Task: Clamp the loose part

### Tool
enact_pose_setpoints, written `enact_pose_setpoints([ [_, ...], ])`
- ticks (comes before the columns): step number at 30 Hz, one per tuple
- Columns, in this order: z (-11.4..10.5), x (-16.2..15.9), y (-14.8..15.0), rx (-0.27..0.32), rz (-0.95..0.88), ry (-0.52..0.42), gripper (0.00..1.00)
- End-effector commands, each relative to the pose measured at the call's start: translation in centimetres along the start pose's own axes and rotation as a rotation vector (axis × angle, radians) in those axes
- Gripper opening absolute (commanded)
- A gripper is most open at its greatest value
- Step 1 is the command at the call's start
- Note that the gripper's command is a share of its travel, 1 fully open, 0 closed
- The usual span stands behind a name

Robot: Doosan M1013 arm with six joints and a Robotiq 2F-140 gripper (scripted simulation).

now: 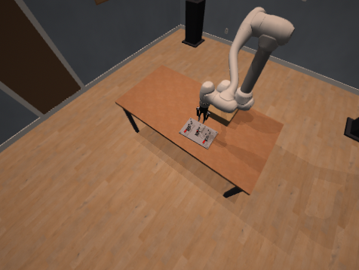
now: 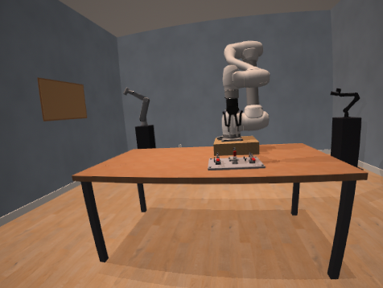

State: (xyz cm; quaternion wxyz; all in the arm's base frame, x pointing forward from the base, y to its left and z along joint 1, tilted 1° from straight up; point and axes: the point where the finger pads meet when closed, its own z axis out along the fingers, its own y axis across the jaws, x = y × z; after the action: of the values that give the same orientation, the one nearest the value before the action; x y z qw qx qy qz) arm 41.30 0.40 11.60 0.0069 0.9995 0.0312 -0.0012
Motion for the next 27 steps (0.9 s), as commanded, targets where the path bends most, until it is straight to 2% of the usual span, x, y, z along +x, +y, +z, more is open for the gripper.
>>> enact_pose_setpoints([
  [1,0.0,2.0,0.0,0.0,0.0,0.0,0.35],
  [13,0.0,5.4,0.0,0.0,0.0,0.0,0.35],
  [27,0.2,5.7,0.0,0.0,0.0,0.0,0.35],
])
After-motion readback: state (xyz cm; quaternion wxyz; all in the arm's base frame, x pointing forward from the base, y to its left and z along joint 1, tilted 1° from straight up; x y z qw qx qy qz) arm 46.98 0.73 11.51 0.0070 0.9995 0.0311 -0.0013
